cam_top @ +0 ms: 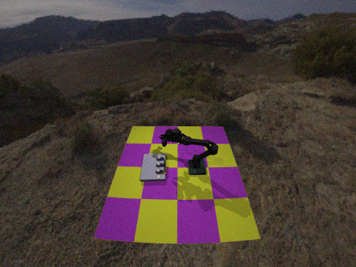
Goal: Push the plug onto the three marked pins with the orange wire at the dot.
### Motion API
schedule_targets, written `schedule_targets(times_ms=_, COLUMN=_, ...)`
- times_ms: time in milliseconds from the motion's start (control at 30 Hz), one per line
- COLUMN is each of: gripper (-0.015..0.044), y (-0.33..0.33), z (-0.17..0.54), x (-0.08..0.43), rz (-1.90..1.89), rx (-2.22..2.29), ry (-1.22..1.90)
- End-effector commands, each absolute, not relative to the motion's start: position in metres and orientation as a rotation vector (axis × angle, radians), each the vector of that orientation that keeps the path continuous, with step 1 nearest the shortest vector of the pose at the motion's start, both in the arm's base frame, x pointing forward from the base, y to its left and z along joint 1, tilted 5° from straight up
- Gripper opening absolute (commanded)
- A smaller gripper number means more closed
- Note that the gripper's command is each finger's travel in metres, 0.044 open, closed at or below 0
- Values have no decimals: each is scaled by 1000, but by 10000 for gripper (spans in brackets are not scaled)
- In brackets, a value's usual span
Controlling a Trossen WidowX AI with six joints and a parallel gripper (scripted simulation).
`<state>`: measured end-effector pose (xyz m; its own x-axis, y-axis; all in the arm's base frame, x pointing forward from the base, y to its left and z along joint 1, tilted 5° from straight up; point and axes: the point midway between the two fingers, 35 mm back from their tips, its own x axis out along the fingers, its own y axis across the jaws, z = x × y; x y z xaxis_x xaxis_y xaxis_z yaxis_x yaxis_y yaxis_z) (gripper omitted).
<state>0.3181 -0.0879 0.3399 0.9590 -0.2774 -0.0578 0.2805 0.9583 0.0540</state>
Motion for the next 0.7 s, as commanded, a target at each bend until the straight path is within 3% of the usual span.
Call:
schedule_targets(times_ms=0, gripper=115, y=-66, z=339, x=319, rz=-211, rx=41, ry=19)
schedule_targets(times_ms=400, gripper=115, y=-5, z=331, x=315, rz=-16, rx=3, ry=-61)
schedule_targets(times_ms=667, gripper=115, y=11, z=316, x=334, rz=35, rx=-105, ry=62)
